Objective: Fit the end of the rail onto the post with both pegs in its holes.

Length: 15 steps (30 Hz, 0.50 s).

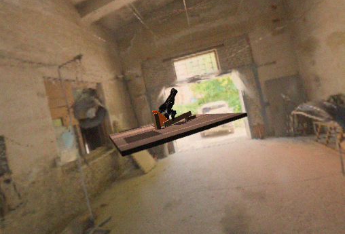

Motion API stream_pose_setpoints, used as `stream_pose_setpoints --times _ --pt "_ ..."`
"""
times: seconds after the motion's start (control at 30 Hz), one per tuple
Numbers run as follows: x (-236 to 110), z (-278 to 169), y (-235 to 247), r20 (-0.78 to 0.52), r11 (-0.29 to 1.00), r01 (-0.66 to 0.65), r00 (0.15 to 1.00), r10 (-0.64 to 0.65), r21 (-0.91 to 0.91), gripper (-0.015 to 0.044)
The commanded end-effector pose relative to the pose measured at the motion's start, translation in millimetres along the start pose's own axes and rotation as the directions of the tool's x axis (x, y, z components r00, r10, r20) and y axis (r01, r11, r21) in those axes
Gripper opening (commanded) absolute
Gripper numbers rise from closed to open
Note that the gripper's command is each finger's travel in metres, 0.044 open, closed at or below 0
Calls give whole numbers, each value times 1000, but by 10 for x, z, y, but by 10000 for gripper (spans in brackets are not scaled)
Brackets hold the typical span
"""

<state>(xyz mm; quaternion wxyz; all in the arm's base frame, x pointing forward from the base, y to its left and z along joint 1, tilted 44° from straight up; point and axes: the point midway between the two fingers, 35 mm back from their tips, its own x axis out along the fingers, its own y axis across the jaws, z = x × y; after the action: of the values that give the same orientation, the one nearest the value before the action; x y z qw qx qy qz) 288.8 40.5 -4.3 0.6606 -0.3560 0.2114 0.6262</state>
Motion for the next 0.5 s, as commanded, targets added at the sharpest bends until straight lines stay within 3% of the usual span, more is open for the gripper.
stream_pose_setpoints --times 0.0,0.47 --pt "69 8 29 7 1000 -3 1000 3 9 440" --pt "261 29 47 10 1000 -3 1000 3 9 440"
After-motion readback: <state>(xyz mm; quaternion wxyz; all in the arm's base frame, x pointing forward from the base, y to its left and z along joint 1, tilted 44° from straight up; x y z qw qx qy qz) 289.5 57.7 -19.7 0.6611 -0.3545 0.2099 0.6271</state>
